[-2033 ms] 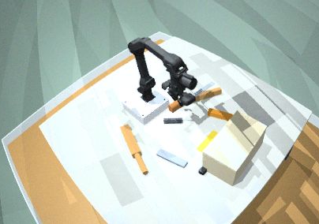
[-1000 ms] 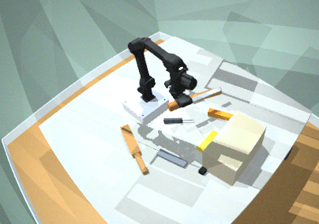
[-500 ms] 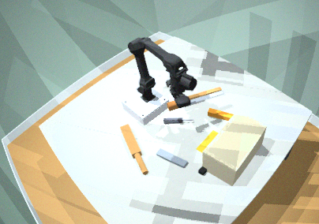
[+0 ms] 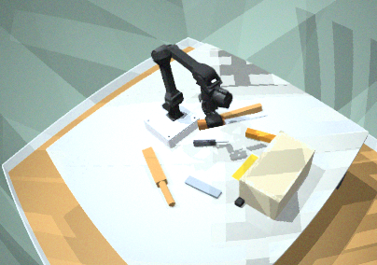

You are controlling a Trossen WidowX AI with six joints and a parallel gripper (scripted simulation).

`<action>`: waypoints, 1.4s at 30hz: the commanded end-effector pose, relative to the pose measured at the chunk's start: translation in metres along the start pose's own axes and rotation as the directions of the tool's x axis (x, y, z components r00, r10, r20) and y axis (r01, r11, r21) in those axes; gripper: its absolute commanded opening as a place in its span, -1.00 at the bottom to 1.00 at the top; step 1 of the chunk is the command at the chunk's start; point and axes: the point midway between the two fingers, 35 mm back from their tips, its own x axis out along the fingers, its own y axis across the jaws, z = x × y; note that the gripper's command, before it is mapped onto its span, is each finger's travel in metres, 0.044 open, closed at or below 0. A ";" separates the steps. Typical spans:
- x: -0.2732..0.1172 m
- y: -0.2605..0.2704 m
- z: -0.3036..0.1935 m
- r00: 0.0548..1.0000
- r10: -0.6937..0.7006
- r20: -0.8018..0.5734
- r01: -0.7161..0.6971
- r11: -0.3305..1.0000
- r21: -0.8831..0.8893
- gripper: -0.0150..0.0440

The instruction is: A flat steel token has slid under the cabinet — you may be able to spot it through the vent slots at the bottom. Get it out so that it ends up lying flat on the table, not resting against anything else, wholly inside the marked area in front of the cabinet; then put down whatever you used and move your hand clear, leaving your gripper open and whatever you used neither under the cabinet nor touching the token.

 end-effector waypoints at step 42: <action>0.000 0.000 0.000 1.000 0.003 0.008 -0.006 0.935 0.353 -0.49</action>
